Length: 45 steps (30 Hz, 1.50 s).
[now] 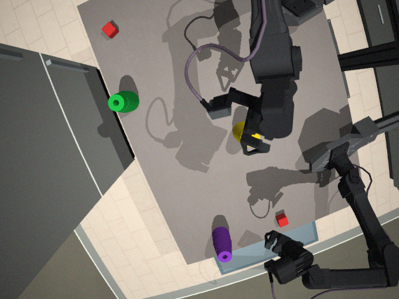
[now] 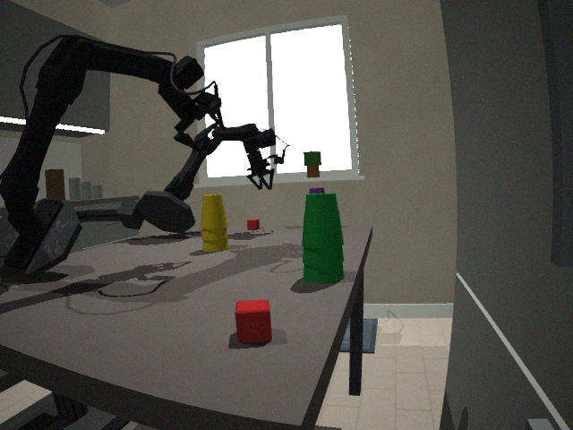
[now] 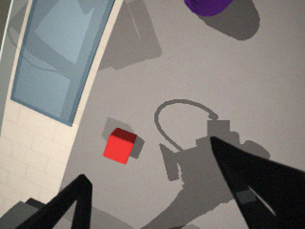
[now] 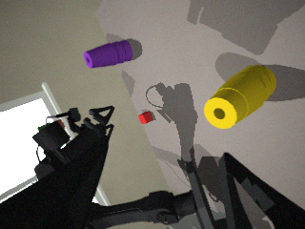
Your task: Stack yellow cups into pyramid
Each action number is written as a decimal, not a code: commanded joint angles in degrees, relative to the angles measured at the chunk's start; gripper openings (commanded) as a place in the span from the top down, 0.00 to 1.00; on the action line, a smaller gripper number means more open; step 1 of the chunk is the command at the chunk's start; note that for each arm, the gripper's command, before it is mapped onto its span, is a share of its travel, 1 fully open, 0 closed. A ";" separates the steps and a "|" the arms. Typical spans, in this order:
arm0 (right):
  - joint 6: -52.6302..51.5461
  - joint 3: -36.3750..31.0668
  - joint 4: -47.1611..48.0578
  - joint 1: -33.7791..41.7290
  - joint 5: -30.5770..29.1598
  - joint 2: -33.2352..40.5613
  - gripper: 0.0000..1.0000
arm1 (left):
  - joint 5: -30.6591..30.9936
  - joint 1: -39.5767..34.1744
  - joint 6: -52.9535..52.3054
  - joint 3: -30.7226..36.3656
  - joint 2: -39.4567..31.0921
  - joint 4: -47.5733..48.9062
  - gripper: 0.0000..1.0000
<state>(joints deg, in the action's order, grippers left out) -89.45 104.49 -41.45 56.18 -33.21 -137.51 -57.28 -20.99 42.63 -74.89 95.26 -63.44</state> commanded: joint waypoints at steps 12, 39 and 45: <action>0.31 0.53 -0.38 0.95 -0.25 0.61 0.00 | -0.38 -0.76 0.02 -0.39 -0.37 -0.08 0.00; 36.52 -21.75 10.93 10.50 -8.99 19.03 0.00 | 11.97 -24.80 -5.84 4.34 15.91 13.41 0.00; 46.26 -33.90 16.62 15.27 -10.17 27.41 0.00 | 14.70 -32.07 -7.10 4.95 20.98 16.50 0.00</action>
<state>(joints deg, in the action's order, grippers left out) -50.96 74.15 -28.84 68.69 -41.65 -113.71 -45.12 -49.93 36.80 -71.00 114.02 -49.60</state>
